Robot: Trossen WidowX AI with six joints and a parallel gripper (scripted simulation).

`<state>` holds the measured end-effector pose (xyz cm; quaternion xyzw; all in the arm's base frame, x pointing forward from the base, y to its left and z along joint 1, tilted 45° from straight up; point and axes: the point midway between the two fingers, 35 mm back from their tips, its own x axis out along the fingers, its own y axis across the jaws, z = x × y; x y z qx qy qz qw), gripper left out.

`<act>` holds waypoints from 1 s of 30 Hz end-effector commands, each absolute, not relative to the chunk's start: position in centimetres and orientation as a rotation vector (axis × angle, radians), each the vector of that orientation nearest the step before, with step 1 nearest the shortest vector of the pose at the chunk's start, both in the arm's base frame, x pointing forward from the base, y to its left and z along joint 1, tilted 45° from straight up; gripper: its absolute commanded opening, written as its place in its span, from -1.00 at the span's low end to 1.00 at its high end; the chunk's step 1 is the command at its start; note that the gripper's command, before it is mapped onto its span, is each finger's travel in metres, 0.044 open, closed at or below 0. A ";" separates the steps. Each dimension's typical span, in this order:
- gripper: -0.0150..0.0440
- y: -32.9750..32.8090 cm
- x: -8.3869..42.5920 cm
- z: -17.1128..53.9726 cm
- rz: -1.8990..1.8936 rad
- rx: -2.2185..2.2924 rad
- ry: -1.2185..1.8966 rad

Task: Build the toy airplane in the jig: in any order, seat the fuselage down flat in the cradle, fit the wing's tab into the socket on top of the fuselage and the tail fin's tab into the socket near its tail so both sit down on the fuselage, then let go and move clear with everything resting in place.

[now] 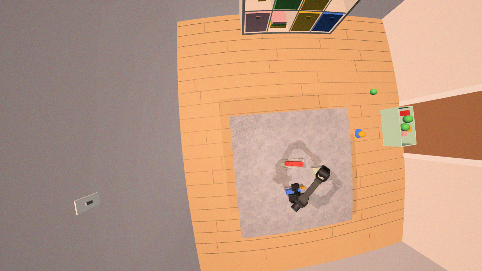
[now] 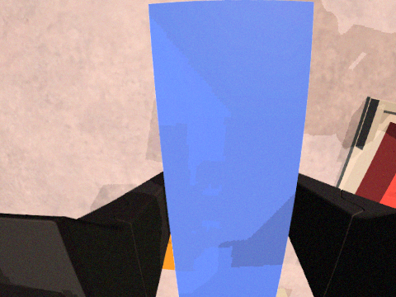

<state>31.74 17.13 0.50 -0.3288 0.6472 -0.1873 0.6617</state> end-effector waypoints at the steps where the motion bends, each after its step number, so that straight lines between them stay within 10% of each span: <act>1: -0.49 16.2 31.9 1.2 -0.381 -0.795 1.481; 30: -0.49 8.4 32.3 6.7 0.024 -1.204 1.598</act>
